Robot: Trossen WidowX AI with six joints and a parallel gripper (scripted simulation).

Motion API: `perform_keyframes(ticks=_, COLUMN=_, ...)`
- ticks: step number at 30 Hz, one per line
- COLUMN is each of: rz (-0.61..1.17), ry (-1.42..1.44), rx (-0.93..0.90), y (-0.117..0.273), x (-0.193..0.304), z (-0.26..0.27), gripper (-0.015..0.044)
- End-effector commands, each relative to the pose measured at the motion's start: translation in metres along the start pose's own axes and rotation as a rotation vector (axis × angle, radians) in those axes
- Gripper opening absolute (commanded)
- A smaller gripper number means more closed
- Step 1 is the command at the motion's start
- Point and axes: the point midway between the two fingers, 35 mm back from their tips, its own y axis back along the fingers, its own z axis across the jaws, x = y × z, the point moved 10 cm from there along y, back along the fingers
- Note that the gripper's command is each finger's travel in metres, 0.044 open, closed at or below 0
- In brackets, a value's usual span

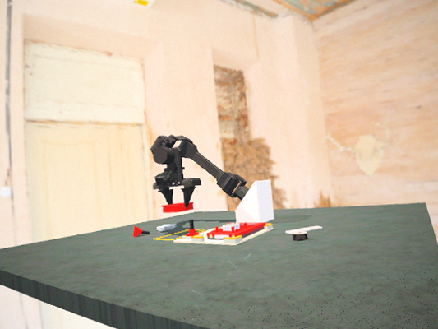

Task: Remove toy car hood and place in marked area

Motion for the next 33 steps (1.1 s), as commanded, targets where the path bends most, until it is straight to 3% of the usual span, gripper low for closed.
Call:
perform_keyframes(ticks=1, rz=-0.001, ry=0.001, rx=0.004, y=-0.003, x=0.0, z=0.0, gripper=0.0)
perform_keyframes(ticks=33, rz=-0.001, ry=0.001, rx=0.002, y=-0.024, x=-0.001, z=0.0, gripper=0.0)
